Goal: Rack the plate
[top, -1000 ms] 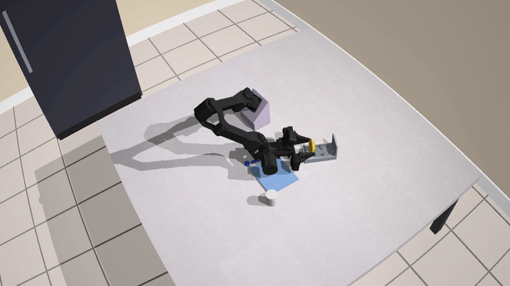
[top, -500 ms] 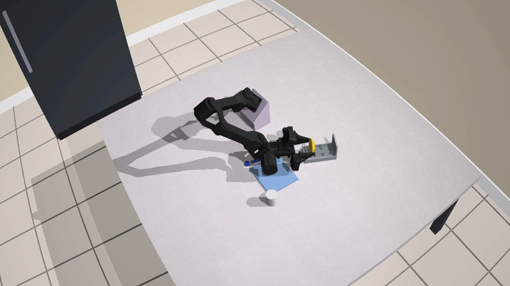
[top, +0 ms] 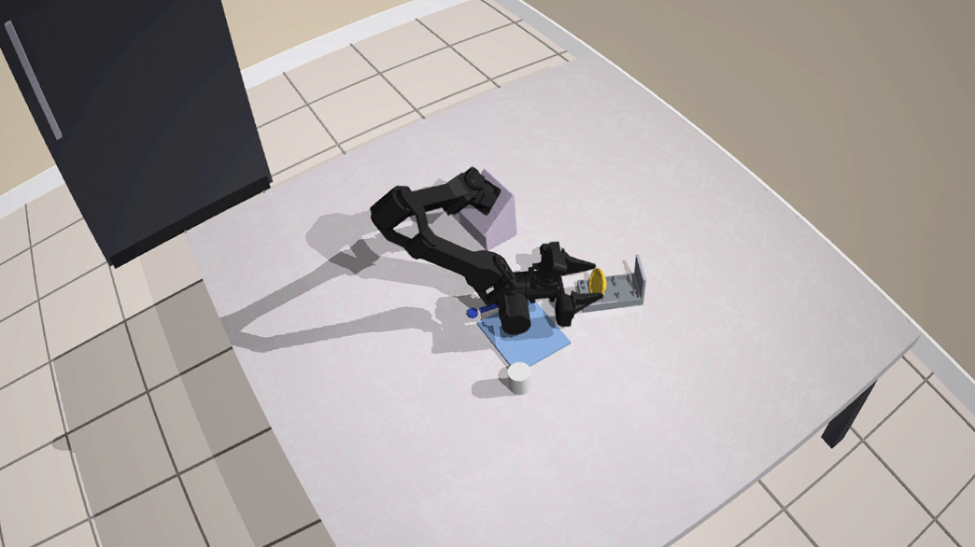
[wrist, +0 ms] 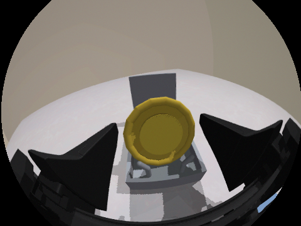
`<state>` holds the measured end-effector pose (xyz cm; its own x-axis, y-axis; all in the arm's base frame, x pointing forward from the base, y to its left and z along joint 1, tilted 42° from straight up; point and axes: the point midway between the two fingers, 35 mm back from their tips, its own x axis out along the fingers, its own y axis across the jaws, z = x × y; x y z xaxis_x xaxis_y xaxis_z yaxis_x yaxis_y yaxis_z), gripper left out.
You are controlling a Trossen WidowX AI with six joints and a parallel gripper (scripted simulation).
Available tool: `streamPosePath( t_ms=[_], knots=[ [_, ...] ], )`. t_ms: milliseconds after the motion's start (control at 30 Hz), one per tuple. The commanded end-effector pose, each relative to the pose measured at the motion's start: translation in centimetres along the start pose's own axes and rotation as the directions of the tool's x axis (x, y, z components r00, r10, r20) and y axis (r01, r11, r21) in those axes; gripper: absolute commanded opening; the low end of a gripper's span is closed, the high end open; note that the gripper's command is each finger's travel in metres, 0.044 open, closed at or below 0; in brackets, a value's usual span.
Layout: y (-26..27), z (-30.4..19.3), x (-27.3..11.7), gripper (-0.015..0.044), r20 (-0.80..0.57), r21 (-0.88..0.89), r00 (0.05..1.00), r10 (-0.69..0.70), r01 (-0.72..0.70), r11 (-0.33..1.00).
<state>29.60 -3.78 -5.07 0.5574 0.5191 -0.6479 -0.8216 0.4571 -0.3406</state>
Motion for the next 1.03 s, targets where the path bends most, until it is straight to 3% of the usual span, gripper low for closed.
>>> streamPosePath(
  t_ms=[0,133,467,633,1000],
  knots=[
    [0.0,0.0,0.0,0.04,0.0,0.0,1.0,0.0,0.0,1.0],
    [-0.2,0.7,0.0,0.04,-0.003,-0.001,1.0,0.002,-0.002,1.0],
    [-1.1,11.3,-0.7,0.04,0.0,0.002,1.0,-0.005,0.005,1.0],
    [-1.1,11.5,-0.7,0.04,-0.011,0.021,1.0,0.002,-0.001,1.0],
    [0.4,11.6,0.0,0.04,-0.215,0.304,0.97,0.115,-0.046,0.952]
  ],
)
